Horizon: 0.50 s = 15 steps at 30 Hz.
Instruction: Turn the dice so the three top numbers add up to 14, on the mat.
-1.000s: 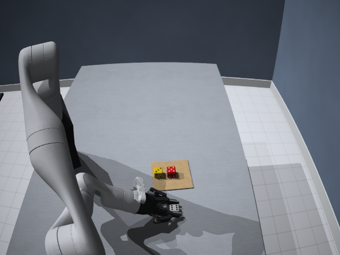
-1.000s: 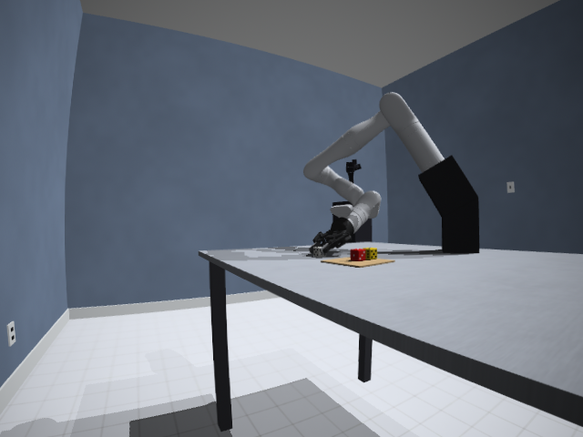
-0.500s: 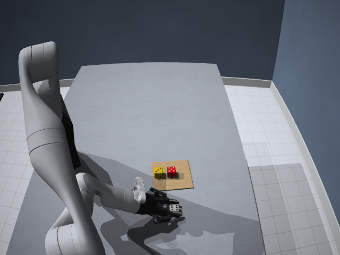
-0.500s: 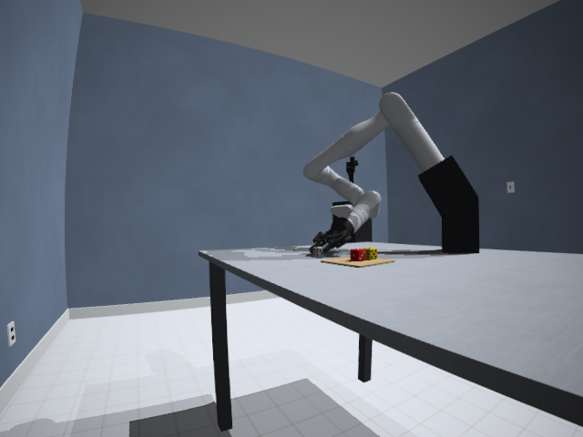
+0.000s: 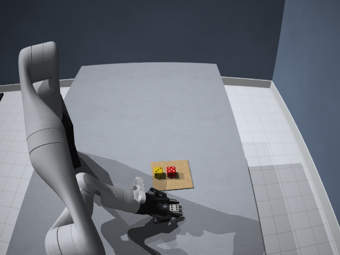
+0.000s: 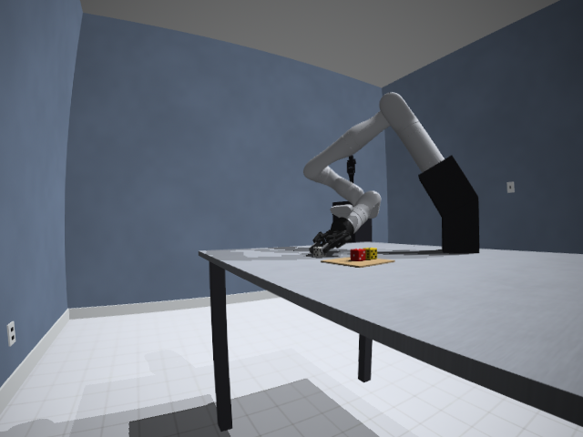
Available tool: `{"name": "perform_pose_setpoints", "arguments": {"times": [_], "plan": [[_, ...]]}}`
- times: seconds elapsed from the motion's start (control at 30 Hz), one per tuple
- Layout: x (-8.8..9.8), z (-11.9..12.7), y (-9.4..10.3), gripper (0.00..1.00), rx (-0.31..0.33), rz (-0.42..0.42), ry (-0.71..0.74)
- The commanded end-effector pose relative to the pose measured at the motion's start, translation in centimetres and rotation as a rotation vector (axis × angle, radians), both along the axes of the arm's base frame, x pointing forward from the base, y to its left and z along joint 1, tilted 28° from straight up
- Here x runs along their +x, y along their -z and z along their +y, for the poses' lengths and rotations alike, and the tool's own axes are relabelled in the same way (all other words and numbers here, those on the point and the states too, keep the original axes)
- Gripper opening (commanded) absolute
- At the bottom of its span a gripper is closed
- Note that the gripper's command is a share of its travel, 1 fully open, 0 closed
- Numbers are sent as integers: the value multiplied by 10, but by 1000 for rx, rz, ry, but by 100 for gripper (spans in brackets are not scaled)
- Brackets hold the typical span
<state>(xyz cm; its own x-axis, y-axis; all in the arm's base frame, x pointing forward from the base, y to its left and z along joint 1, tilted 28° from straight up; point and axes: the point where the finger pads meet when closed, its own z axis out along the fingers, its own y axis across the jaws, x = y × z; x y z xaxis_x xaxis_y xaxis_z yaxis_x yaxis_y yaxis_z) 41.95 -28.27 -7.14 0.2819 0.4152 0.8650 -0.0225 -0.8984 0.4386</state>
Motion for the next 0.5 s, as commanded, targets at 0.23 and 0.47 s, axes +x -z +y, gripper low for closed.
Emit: {"name": "perform_pose_setpoints", "arguments": {"times": [0.23, 0.47], "plan": [[0, 2, 1, 46, 4, -1, -8], [-14, 4, -3, 46, 4, -1, -8]]}}
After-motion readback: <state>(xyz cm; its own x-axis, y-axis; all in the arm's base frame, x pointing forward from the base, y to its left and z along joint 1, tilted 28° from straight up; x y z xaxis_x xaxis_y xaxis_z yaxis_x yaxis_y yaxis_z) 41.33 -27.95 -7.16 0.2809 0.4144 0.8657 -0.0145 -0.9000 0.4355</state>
